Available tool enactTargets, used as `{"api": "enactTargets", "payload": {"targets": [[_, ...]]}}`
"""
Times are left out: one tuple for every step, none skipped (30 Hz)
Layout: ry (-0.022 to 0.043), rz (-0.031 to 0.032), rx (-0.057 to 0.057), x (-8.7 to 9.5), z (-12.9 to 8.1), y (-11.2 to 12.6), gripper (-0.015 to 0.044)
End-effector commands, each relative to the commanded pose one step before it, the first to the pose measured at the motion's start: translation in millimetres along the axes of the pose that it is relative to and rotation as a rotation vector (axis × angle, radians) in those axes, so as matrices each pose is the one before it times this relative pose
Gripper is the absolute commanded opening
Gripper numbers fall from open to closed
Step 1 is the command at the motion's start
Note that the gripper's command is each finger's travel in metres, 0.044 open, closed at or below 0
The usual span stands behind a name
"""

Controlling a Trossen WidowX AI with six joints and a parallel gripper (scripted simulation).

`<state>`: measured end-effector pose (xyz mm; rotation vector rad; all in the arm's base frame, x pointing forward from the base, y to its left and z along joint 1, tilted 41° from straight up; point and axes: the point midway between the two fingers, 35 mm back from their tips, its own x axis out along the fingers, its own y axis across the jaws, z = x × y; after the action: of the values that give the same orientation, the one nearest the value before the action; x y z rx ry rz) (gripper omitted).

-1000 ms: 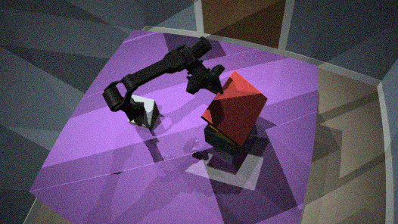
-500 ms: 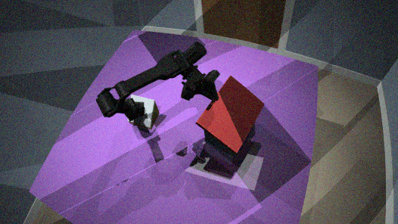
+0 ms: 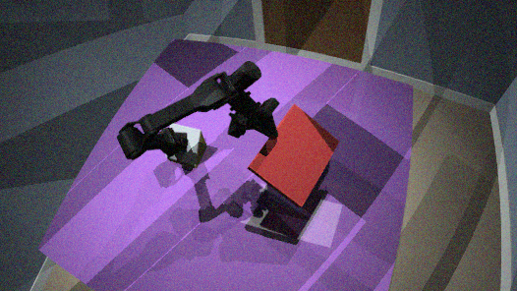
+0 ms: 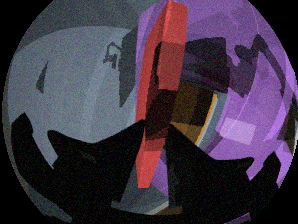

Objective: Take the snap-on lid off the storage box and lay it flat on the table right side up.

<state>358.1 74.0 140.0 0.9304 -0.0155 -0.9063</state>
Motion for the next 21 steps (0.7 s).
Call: {"api": "enactTargets", "payload": {"targets": [[0.00204, 0.00203, 0.0004, -0.93, 9.42, -0.04, 0.0000], [-0.00005, -0.00002, -0.0001, -0.08, 1.98, -0.08, 0.0000], [-0.00005, -0.00002, -0.0001, -0.08, 1.98, -0.08, 0.0000], [-0.00005, -0.00002, -0.0001, -0.08, 1.98, -0.08, 0.0000], [-0.00005, -0.00002, -0.0001, -0.08, 1.98, -0.08, 0.0000], [-0.00005, -0.00002, -0.0001, -0.08, 1.98, -0.08, 0.0000], [-0.00005, -0.00002, -0.0001, -0.08, 1.98, -0.08, 0.0000], [-0.00005, -0.00002, -0.0001, -0.08, 1.98, -0.08, 0.0000], [-0.00004, -0.00002, -0.0001, -0.08, 1.98, -0.08, 0.0000], [-0.00004, -0.00002, -0.0001, -0.08, 1.99, -0.08, 0.0000], [-0.00004, -0.00002, -0.0001, -0.08, 1.99, -0.08, 0.0000], [-0.00004, -0.00002, -0.0001, -0.08, 1.99, -0.08, 0.0000], [-0.00004, -0.00002, -0.0001, -0.08, 1.99, -0.08, 0.0000], [-0.00004, -0.00002, -0.0001, -0.08, 1.99, -0.08, 0.0000], [-0.00004, -0.00002, -0.0001, -0.08, 1.99, -0.08, 0.0000], [-0.00004, -0.00002, -0.0001, -0.08, 1.99, -0.08, 0.0000], [-0.00004, -0.00002, -0.0001, -0.08, 1.99, -0.08, 0.0000], [-0.00004, -0.00002, -0.0001, -0.08, 1.99, -0.08, 0.0000], [-0.00004, -0.00002, -0.0001, -0.08, 1.99, -0.08, 0.0000], [-0.00004, -0.00002, -0.0001, -0.08, 1.99, -0.08, 0.0000], [-0.00004, -0.00002, -0.0001, -0.08, 1.99, -0.08, 0.0000]]}}
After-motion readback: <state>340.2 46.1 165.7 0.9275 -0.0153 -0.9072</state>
